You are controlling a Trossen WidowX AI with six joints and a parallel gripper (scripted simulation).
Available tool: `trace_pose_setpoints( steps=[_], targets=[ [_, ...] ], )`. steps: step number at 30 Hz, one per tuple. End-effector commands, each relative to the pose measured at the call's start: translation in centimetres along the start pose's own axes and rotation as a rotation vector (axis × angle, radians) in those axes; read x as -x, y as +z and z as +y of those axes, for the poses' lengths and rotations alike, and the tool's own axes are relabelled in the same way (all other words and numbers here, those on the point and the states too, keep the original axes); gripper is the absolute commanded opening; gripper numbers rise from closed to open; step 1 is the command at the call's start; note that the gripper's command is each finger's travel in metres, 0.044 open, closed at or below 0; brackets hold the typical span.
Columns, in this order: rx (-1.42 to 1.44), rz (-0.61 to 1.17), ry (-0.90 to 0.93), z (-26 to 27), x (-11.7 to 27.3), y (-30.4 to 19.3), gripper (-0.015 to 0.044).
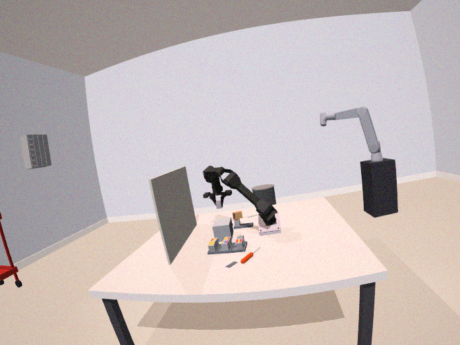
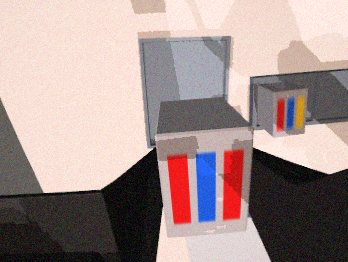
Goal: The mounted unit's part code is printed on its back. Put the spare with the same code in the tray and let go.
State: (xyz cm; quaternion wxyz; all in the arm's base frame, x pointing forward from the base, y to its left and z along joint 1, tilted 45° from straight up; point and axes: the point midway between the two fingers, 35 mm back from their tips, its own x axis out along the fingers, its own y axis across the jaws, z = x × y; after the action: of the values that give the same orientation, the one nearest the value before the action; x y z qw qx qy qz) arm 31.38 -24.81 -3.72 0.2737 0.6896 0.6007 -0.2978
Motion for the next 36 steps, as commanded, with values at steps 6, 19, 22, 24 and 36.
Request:
trace_pose_setpoints(
  steps=[6,19,22,24,36],
  targets=[
    [-0.003,0.007,0.002,0.1,-0.8,0.1,0.0],
    [-0.002,0.008,0.0,0.3,-1.8,0.1,0.0],
    [-0.002,0.008,0.0,0.3,-2.1,0.1,0.0],
    [-0.001,0.008,0.0,0.3,-2.2,0.1,0.0],
    [0.0,0.009,-0.002,0.4,-3.2,0.2,0.0]
  ],
)
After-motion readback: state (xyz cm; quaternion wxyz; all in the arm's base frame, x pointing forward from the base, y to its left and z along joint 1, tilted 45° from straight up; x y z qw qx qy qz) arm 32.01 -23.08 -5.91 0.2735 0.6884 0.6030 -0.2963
